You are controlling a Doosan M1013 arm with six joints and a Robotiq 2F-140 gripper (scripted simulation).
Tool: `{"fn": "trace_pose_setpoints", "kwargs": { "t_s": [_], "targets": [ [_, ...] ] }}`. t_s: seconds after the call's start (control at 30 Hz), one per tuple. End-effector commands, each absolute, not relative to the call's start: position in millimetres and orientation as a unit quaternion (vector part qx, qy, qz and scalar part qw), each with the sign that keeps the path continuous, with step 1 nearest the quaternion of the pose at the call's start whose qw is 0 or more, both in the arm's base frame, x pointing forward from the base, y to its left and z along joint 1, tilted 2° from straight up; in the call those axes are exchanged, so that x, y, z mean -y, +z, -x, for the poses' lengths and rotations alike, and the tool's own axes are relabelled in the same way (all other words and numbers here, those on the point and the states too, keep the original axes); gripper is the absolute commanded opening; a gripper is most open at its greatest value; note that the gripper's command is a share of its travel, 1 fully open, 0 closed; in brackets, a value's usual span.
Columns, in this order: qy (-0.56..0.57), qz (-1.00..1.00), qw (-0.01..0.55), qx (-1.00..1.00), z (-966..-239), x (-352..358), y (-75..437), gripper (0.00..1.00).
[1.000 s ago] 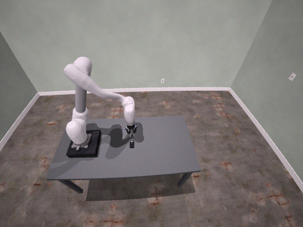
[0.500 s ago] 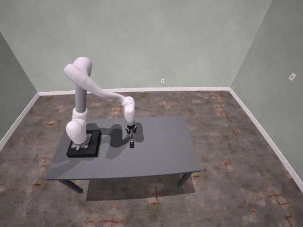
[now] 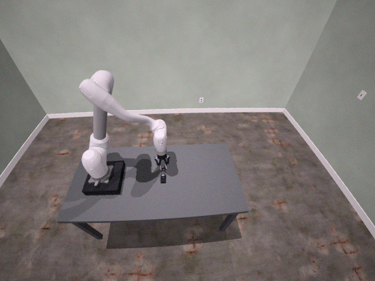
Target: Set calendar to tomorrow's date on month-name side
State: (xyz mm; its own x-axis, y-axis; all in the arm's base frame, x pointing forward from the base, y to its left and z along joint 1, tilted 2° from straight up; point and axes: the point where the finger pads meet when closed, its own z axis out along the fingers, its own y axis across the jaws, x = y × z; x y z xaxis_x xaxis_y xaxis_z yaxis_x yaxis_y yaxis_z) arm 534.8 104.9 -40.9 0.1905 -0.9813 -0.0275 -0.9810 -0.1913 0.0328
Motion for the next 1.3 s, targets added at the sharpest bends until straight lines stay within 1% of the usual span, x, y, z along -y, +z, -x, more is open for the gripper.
{"fn": "trace_pose_setpoints", "kwargs": {
  "t_s": [0.0, 0.47, 0.73, 0.8, 1.07, 1.27],
  "targets": [
    [-0.021, -0.772, 0.004, 0.636, -534.8, -105.0, -40.8, 0.29],
    [-0.021, -0.772, 0.004, 0.636, -535.0, -104.9, -36.0, 0.29],
    [-0.021, -0.772, 0.004, 0.636, -536.2, -104.2, -3.7, 0.29],
    [-0.021, -0.772, 0.004, 0.636, -536.2, -104.2, -3.7, 0.29],
    [-0.021, -0.772, 0.004, 0.636, -537.7, -103.3, 37.1, 0.29],
    [-0.021, -0.772, 0.004, 0.636, -538.2, -103.1, 48.9, 0.29]
  ]
}}
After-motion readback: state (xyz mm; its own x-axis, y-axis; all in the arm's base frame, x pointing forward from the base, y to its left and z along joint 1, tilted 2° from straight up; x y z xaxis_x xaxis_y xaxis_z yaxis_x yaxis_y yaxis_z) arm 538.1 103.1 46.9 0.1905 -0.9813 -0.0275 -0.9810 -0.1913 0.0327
